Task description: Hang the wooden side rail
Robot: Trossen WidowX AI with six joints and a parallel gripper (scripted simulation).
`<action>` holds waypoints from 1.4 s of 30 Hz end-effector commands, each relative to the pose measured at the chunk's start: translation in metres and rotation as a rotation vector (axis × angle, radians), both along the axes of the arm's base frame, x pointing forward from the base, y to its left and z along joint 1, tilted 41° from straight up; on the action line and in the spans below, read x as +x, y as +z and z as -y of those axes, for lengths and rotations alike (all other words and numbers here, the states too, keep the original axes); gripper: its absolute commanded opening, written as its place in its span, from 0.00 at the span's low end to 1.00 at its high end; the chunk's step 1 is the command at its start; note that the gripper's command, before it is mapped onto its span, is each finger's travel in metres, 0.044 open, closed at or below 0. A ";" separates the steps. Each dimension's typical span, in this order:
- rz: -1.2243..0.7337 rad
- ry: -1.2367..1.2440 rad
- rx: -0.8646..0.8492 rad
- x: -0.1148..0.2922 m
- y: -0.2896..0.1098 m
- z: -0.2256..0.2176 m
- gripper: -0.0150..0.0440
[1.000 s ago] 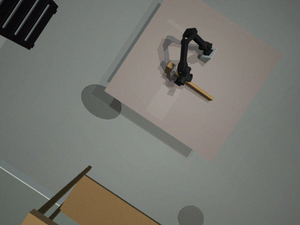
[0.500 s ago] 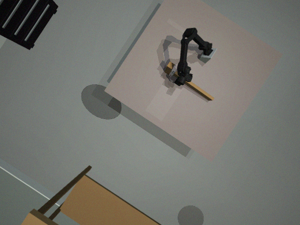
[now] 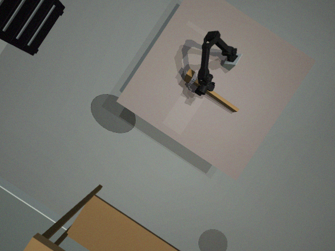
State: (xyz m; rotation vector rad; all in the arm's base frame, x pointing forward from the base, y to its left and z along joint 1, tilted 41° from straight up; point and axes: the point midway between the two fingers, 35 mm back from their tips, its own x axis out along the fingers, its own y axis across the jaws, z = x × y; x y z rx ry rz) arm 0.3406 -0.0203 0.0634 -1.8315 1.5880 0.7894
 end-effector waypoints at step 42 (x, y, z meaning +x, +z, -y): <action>0.003 0.006 0.001 0.001 0.005 0.002 0.25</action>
